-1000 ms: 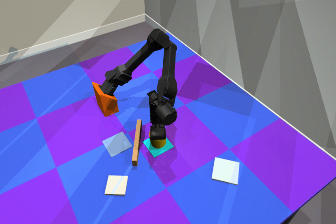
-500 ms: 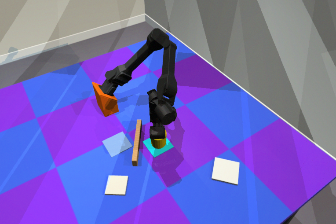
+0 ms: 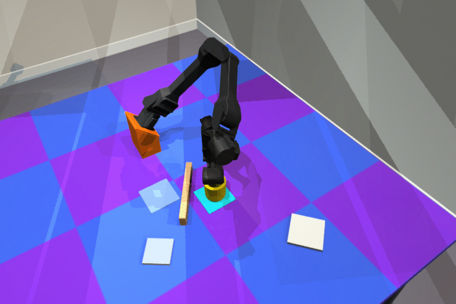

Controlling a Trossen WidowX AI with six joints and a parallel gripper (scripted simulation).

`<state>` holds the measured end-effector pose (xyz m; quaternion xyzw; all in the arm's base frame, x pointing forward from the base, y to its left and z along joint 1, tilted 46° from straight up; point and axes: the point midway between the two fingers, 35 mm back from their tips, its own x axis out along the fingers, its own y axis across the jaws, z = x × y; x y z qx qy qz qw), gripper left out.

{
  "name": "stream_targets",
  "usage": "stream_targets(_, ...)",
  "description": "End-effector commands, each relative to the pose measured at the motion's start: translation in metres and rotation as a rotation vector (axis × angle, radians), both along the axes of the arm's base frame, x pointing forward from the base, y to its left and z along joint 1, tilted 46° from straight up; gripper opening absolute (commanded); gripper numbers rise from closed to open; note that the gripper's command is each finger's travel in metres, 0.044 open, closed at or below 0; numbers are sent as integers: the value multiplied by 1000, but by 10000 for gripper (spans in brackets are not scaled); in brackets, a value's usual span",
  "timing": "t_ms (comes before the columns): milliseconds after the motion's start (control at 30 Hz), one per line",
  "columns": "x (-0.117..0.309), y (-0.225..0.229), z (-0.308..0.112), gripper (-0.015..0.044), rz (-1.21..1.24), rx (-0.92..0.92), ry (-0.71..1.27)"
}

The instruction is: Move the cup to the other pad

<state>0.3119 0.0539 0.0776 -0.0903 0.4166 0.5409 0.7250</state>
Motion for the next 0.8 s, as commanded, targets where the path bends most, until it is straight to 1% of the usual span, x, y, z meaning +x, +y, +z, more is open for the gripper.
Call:
stream_targets(0,1,-4,5,146,3,-4,-6)
stream_targets(433,-2,-18,16,146,2,-1,-3)
stream_targets(767,-2,-16,15,409,-1,4,3)
